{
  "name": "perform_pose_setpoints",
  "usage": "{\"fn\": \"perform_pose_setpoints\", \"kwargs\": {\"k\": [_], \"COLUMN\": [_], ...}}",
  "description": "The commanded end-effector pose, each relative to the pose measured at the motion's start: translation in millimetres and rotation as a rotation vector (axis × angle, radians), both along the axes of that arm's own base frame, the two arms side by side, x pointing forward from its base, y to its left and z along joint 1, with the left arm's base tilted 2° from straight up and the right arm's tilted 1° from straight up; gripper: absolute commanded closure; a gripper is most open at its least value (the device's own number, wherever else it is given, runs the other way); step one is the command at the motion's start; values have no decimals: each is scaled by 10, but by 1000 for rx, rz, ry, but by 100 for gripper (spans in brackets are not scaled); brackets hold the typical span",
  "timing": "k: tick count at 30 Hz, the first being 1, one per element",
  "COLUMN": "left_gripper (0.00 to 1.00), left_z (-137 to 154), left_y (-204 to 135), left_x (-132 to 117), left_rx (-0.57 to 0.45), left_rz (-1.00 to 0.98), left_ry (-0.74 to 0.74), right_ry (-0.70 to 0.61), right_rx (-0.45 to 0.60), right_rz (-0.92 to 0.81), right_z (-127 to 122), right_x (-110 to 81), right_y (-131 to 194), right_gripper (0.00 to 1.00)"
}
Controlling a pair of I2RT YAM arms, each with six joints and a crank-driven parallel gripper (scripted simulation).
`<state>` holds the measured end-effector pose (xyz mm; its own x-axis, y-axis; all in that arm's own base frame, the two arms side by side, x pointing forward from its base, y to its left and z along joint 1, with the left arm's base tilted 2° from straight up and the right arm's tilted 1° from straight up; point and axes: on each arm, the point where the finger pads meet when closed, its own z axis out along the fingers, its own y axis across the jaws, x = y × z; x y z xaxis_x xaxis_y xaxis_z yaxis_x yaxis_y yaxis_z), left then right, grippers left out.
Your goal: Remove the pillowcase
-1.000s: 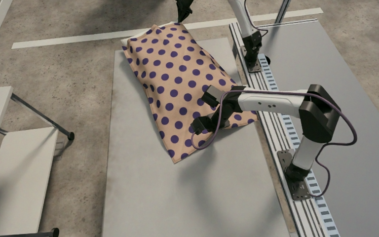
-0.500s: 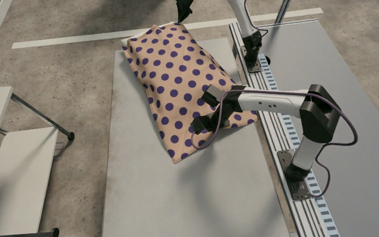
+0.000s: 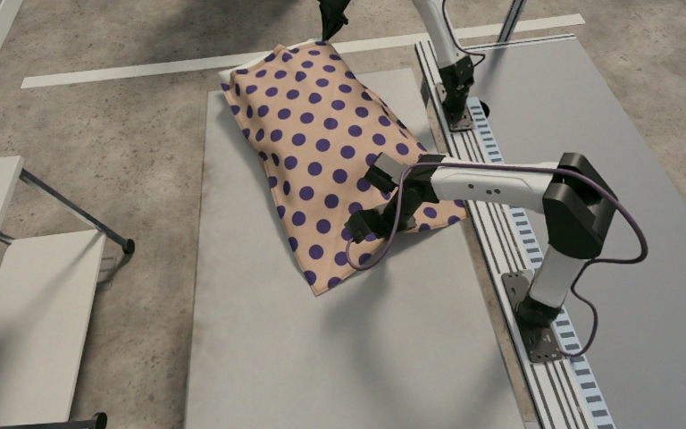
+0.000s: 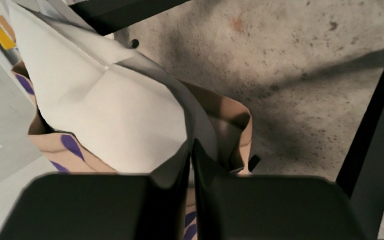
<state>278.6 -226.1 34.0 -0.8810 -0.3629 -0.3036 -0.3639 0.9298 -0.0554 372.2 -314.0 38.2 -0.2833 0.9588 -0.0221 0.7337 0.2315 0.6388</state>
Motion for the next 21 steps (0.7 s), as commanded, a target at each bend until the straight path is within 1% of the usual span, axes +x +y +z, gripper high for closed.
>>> {"fn": "perform_pose_setpoints", "kwargs": {"k": [1, 10, 13, 14, 21], "left_gripper": [99, 99, 99, 99, 99], "left_z": [291, 519, 480, 578, 749], "left_y": [-19, -18, -18, -17, -10], "left_x": [111, 117, 112, 118, 121], "left_rx": [-38, -40, -28, -42, -41], "left_rz": [9, 7, 7, 7, 8], "left_ry": [-46, -49, -37, -51, -52], "right_ry": [-37, -37, -37, -37, -37], "right_rx": [-51, -51, -51, -51, -51], "right_rz": [10, 10, 10, 10, 10], "right_z": [220, 220, 220, 220, 220], "right_x": [93, 93, 93, 93, 93], "right_y": [-4, -4, -4, -4, -4], "right_gripper": [99, 99, 99, 99, 99]}}
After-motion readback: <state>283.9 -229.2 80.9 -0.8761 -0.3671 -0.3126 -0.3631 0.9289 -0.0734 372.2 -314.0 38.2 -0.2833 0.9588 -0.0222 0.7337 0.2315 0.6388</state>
